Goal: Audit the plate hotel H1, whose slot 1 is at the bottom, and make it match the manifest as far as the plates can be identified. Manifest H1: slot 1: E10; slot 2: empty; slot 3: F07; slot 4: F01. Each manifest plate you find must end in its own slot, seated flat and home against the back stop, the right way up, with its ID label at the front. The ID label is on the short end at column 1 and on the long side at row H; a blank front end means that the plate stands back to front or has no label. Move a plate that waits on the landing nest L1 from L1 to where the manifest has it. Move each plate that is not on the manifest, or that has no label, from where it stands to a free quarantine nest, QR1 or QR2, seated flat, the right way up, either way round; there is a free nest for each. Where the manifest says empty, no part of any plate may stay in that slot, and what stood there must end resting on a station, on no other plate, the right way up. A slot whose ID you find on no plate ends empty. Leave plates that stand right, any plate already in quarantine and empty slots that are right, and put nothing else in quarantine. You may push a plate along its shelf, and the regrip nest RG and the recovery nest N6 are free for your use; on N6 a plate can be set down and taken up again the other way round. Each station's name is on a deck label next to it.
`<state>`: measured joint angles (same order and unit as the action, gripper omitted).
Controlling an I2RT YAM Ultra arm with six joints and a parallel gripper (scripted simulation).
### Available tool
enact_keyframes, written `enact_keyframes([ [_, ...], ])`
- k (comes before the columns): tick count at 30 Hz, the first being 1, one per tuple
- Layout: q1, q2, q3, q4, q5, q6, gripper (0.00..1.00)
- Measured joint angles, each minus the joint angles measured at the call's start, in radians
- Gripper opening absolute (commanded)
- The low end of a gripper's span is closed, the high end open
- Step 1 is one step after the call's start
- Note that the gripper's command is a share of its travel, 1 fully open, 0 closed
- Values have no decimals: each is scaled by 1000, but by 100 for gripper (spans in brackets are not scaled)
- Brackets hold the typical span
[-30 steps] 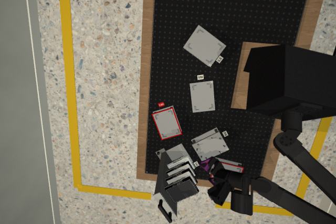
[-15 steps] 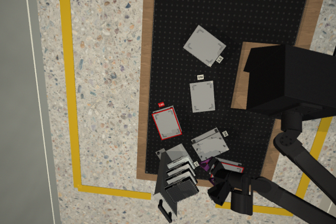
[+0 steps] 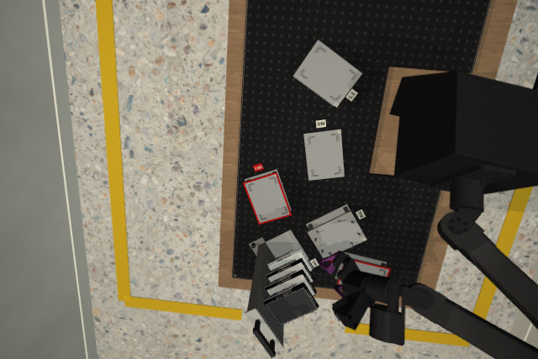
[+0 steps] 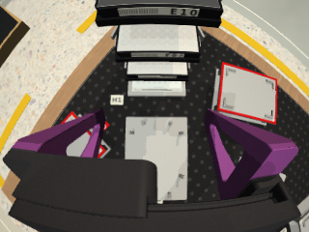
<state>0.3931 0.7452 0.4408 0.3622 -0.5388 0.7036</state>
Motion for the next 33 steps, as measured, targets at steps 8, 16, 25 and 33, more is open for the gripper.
enact_keyframes([
  [8, 0, -21, -18, -1, 0, 0, 100],
  [16, 0, -76, -55, -11, 0, 0, 100],
  [25, 18, -130, -95, -29, 12, -2, 100],
  [33, 82, -95, -112, 1, 64, -6, 100],
])
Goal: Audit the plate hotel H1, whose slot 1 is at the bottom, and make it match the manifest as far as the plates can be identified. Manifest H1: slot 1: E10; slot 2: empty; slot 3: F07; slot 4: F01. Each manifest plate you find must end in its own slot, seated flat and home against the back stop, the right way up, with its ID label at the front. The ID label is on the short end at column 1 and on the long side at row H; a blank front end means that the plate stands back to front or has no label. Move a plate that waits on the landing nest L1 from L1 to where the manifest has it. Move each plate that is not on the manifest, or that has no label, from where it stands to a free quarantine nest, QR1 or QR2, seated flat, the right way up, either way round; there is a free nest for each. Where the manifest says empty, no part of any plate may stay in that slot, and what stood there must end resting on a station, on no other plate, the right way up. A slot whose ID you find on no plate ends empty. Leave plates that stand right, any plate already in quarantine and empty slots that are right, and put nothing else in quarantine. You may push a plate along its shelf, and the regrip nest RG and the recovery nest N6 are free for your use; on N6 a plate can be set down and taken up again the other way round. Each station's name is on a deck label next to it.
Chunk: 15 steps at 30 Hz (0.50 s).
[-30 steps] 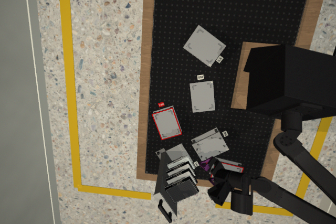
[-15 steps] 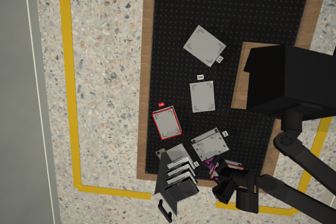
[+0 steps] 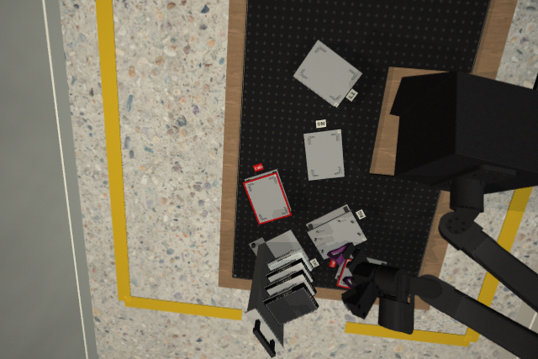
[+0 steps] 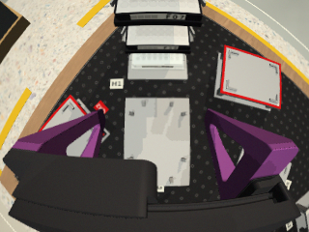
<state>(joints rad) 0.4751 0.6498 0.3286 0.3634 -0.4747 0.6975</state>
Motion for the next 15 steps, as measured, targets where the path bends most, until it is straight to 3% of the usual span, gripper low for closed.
enact_keyframes([
  [15, 110, 87, -28, 109, 111, -7, 100],
])
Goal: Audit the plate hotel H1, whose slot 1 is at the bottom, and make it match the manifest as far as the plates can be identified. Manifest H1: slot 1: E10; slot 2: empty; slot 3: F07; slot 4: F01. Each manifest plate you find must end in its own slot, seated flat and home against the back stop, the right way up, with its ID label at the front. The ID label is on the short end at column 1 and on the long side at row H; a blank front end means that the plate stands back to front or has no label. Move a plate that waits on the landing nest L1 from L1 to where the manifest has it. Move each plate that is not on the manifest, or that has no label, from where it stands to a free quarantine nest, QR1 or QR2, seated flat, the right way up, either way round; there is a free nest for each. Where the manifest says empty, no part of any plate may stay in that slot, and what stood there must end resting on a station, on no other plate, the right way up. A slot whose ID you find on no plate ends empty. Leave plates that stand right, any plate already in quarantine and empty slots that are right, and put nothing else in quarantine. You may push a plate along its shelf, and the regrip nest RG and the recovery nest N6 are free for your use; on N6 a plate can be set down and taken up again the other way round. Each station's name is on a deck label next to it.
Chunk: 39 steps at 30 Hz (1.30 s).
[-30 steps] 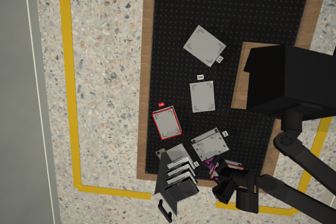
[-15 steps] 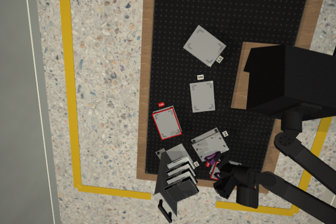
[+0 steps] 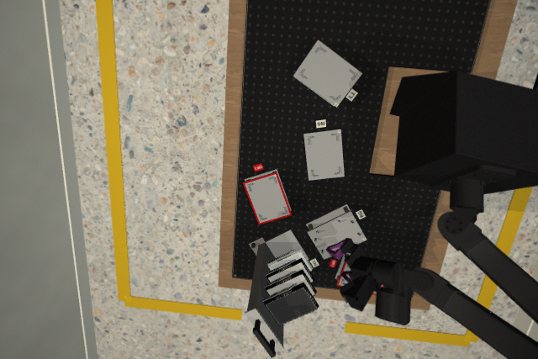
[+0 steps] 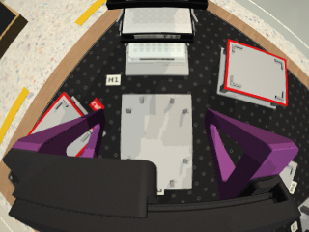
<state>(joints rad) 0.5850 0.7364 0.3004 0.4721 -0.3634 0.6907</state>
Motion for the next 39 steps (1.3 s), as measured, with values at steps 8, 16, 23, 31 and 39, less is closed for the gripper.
enact_keyframes([
  [8, 60, 66, -14, 71, 58, -4, 100],
  [16, 74, 92, -16, 114, 87, -4, 100],
  [23, 65, 138, 17, 123, 84, -4, 100],
  [31, 50, 176, 55, 130, 71, -3, 100],
  [39, 39, 203, 85, 132, 63, -3, 100],
])
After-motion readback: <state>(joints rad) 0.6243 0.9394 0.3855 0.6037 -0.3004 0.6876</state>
